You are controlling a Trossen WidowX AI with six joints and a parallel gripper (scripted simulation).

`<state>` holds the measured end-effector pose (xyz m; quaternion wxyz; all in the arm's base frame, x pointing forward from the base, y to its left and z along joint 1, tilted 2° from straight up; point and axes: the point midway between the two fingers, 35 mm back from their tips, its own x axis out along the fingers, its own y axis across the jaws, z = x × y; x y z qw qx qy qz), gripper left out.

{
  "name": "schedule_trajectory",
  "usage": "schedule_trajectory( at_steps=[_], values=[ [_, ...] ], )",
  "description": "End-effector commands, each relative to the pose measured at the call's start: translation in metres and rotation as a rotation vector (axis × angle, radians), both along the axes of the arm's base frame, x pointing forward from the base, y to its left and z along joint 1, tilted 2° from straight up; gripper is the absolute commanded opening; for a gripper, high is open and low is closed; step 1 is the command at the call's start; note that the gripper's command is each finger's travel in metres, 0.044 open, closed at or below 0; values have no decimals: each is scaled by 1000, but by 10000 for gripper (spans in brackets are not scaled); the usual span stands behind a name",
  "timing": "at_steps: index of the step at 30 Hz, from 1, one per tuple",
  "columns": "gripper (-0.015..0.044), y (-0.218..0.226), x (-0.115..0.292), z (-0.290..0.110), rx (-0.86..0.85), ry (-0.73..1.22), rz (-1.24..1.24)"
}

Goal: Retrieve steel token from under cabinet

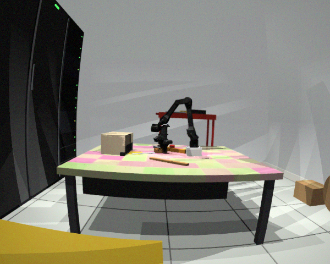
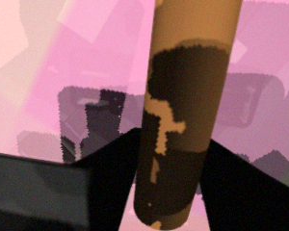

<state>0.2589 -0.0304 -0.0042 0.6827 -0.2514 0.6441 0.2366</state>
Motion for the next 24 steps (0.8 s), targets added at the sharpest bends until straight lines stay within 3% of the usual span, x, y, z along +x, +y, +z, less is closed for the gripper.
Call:
schedule_trajectory(
  at_steps=[1,24],
  values=[
    [0,5,1,1,3,-2,-1],
    [0,29,3,1,5,-2,1]
  ],
)
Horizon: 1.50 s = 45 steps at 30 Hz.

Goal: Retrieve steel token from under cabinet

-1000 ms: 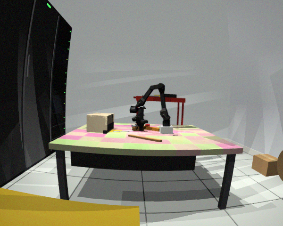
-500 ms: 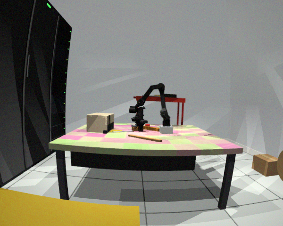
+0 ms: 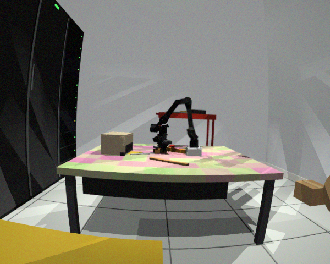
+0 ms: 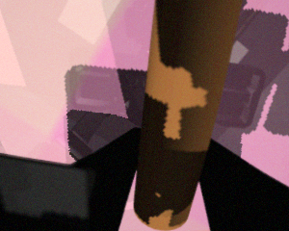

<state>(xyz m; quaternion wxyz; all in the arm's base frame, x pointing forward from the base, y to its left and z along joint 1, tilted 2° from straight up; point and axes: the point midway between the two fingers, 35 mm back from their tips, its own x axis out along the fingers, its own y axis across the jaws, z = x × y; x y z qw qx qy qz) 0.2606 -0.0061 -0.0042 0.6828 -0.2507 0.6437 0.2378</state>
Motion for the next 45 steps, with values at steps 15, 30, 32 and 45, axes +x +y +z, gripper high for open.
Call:
schedule_trajectory(
  at_steps=[15,30,32,45],
  values=[
    [0,20,1,1,4,-3,0],
    [0,35,1,1,5,-3,0],
    [0,37,1,1,6,-3,0],
    [0,50,-2,1,7,-2,0]
  ],
)
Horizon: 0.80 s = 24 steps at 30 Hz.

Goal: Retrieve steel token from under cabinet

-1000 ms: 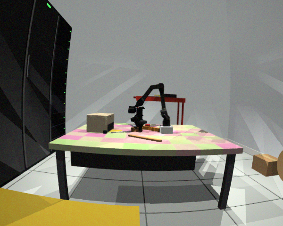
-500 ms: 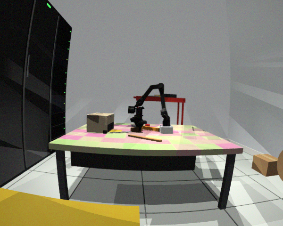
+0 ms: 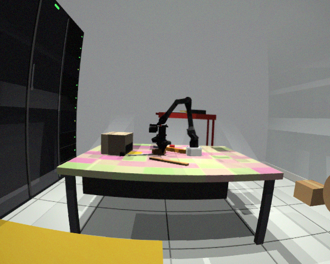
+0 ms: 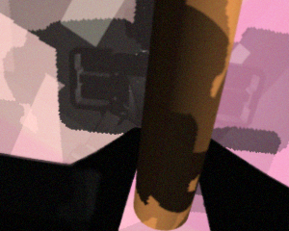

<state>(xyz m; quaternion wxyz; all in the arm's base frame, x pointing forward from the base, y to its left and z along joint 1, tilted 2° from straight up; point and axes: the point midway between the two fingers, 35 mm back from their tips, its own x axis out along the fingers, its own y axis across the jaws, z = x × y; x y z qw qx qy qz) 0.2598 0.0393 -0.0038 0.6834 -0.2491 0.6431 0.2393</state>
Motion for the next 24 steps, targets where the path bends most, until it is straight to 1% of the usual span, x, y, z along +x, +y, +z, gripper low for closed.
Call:
schedule_trajectory(
  at_steps=[1,24],
  values=[
    [0,5,-1,0,2,-2,1],
    [0,27,-9,0,4,-2,1]
  ],
)
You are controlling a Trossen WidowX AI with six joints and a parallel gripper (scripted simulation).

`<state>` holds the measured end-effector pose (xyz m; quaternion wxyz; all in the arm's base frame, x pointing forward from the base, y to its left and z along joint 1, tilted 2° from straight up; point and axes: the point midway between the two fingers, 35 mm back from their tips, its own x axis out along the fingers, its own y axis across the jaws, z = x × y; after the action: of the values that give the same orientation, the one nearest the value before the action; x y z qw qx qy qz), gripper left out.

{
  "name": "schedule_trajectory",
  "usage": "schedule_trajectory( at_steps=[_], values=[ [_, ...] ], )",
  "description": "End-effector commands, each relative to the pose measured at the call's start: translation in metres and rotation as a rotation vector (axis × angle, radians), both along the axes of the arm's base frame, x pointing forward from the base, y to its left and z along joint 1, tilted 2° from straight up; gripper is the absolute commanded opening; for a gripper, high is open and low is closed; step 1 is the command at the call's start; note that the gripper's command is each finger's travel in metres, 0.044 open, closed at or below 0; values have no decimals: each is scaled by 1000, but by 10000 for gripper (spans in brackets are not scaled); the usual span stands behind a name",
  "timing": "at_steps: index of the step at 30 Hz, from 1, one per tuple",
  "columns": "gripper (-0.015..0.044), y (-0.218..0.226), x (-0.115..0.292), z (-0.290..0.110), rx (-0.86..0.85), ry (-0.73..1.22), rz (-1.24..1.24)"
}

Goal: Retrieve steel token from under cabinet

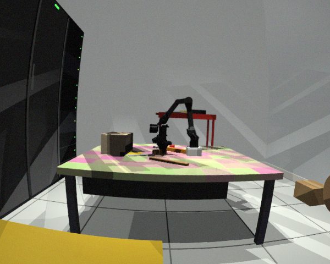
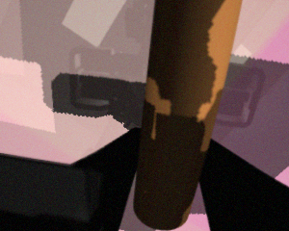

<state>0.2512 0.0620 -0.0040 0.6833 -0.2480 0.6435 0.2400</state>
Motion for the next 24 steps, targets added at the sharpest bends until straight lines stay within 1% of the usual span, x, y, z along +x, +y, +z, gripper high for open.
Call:
schedule_trajectory(
  at_steps=[1,24],
  values=[
    [0,5,-1,0,2,-3,1],
    [0,27,-9,0,4,-2,1]
  ],
)
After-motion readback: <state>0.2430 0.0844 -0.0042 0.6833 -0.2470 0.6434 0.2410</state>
